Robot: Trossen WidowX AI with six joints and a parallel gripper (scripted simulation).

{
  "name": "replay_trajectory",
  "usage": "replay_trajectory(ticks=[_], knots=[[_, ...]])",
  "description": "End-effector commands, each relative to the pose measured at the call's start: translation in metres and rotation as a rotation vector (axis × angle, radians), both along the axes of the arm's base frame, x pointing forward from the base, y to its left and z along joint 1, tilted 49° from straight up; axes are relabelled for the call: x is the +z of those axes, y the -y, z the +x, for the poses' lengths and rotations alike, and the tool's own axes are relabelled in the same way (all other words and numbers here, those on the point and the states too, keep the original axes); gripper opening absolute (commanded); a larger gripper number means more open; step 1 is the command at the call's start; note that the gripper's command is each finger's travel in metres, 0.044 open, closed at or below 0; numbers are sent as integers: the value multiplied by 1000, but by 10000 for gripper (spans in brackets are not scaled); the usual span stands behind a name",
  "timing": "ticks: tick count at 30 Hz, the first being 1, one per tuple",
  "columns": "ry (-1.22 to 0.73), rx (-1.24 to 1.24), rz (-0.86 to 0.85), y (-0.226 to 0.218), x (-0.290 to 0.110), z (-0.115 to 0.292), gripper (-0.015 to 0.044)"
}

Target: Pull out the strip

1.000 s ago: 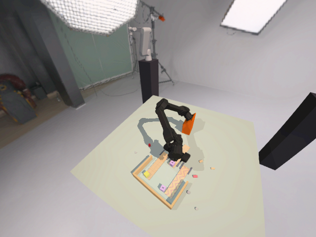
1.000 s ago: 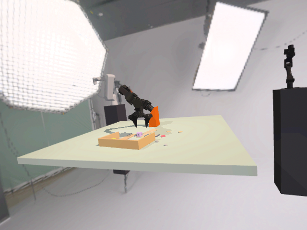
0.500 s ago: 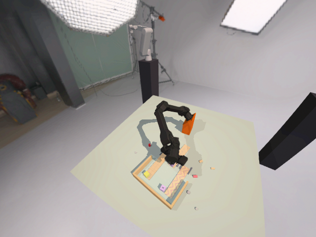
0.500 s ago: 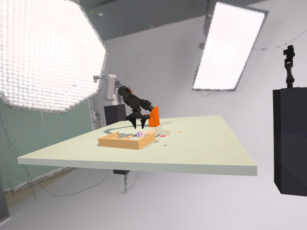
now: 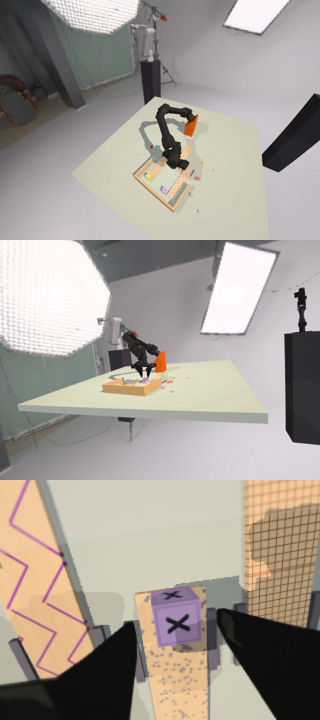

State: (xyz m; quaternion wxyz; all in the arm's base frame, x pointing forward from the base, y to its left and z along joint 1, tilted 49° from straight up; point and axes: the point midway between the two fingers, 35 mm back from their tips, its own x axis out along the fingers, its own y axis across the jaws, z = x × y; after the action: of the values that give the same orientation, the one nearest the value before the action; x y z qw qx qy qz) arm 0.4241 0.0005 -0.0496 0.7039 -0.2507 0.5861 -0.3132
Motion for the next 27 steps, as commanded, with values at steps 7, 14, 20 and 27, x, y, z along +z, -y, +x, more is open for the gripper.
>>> replay_trajectory(ticks=[7, 14, 20, 27], knots=[[-9, 1, -8, 15, -12, -1, 250], [-9, 1, -9, 21, -18, 0, 250], [-3, -2, -3, 20, -16, 1, 197], [-3, -2, -3, 20, -16, 1, 112]])
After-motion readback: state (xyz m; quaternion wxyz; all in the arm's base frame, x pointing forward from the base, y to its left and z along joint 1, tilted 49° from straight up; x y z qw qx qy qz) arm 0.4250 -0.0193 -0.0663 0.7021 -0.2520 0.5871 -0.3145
